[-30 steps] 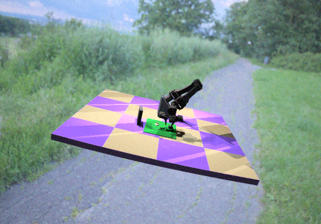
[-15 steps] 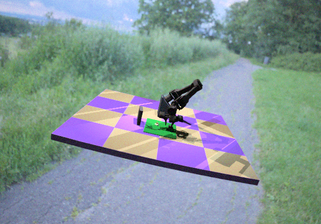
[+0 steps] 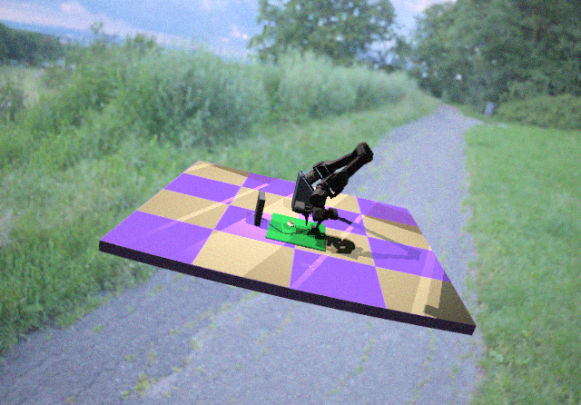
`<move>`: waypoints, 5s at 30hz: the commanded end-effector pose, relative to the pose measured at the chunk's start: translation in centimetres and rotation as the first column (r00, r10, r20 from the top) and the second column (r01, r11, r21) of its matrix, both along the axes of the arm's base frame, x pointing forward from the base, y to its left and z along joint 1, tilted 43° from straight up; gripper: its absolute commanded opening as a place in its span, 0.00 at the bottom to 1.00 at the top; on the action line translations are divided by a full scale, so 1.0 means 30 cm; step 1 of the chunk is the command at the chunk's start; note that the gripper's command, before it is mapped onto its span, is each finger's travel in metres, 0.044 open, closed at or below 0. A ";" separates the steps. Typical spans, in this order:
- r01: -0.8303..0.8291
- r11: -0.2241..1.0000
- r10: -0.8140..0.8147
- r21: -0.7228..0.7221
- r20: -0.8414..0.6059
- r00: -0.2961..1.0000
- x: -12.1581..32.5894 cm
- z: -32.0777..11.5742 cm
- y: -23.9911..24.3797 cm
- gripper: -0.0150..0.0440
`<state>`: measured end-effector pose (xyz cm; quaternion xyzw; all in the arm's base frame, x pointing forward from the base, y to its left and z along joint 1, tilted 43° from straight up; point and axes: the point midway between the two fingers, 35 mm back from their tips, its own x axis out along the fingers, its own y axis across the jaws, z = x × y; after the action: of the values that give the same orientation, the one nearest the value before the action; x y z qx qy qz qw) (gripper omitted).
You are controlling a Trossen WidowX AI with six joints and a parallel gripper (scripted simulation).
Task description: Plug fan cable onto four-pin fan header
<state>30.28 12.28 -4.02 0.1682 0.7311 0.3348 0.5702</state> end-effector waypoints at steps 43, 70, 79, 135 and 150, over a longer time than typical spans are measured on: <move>0.131 0.991 -0.134 0.029 0.136 0.982 -0.001 0.161 -0.155 0.60; 0.131 0.991 -0.134 0.029 0.136 0.982 -0.001 0.161 -0.155 0.65; 0.131 0.991 -0.134 0.029 0.136 0.982 -0.001 0.161 -0.155 1.00; 0.046 0.999 -0.047 -0.012 -0.070 0.996 -0.005 0.101 0.024 0.61; 0.046 0.999 -0.046 -0.011 -0.071 0.996 -0.012 0.042 0.079 0.61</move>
<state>30.02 14.37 -2.42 0.1912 0.7478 0.3128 0.5535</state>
